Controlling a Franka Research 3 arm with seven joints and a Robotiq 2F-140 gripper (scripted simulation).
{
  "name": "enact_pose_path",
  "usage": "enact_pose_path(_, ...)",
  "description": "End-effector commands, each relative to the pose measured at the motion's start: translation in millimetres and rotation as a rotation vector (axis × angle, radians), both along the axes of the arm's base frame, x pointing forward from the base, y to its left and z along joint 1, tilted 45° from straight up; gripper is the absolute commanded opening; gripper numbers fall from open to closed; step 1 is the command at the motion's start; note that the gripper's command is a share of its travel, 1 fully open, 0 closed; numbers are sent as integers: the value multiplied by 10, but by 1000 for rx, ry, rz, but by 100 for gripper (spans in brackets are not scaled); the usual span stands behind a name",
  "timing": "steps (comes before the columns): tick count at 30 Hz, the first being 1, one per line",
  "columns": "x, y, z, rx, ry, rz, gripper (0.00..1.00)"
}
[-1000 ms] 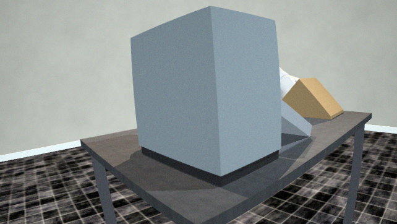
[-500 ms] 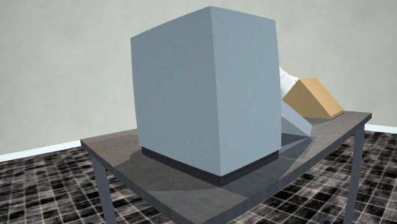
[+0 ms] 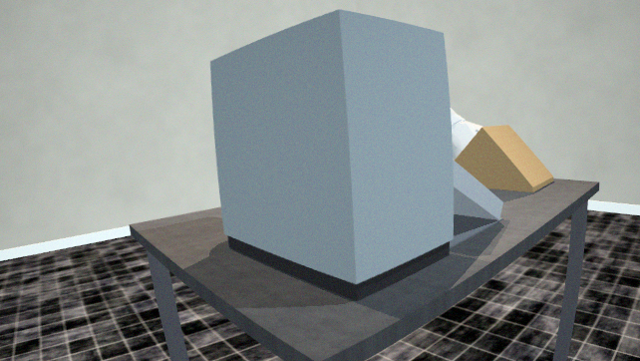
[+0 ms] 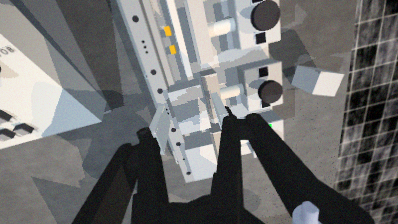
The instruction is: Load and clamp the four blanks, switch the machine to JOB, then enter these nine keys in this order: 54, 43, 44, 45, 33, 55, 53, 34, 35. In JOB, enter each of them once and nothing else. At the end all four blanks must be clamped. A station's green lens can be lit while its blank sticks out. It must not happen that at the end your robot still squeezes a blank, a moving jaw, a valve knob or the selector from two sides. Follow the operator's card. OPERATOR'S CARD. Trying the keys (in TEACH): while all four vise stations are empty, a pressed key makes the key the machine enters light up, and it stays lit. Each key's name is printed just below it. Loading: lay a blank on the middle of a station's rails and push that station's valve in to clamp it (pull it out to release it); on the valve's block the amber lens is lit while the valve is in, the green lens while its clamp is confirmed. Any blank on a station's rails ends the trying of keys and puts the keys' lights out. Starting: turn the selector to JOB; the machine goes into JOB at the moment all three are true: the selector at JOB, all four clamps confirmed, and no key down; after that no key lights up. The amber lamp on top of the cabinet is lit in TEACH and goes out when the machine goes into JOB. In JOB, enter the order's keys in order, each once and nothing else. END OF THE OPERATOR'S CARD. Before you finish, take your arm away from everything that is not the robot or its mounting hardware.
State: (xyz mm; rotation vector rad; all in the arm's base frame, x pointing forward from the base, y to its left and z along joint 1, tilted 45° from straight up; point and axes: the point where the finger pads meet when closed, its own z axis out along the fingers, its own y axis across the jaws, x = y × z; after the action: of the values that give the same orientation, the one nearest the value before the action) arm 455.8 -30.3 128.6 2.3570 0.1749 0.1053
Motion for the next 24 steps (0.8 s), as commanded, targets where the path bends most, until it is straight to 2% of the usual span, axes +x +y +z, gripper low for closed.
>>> enact_pose_path(1,7,3,-6,2,-4,-1,40)
enact_pose_path(16,2,29,21,2,-4,-1,40)
enact_pose_path(24,-28,191,187,2,-4,-1,40)
